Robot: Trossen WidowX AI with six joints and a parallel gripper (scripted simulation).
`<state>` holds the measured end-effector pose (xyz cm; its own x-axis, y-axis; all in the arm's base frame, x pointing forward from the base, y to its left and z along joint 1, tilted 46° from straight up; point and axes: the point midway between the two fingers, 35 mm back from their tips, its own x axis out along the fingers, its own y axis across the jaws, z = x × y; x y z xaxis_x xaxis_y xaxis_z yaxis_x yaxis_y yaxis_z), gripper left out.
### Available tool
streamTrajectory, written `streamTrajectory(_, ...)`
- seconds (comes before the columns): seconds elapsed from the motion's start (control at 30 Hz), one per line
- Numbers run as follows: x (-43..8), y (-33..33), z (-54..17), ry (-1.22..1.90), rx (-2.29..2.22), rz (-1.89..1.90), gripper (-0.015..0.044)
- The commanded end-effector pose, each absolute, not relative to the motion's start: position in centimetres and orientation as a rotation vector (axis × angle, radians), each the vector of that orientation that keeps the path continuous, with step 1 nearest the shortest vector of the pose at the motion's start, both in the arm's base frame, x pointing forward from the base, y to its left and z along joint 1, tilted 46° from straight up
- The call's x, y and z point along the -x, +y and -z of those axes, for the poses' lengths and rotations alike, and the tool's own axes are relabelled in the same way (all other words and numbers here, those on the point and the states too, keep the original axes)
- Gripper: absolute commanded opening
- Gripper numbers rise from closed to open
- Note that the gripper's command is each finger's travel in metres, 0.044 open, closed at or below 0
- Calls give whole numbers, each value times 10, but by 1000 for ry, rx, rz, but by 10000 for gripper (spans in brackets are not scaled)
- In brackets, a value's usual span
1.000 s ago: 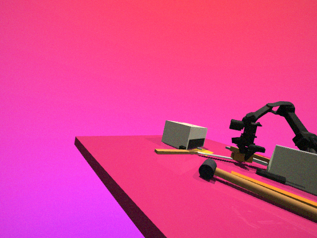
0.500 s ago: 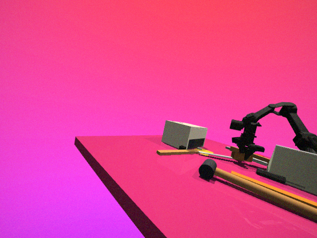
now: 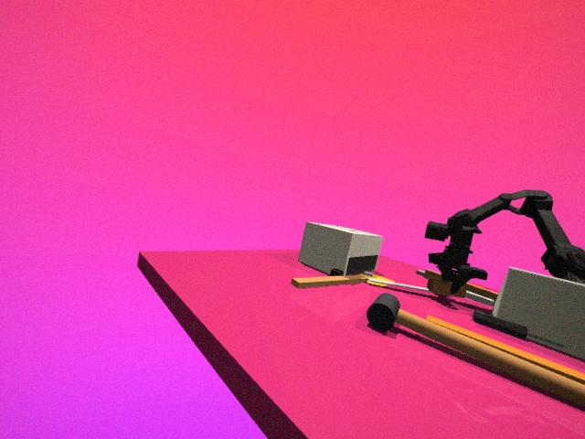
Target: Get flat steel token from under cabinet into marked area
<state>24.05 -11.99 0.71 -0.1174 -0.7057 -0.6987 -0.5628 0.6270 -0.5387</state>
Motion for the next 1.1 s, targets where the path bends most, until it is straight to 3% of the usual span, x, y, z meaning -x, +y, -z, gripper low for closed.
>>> streamTrajectory(0.0, -244, -123, -15, 1772, 1028, 176, 0)
streamTrajectory(1.07, -242, -155, -48, 1772, 1029, 178, 0)
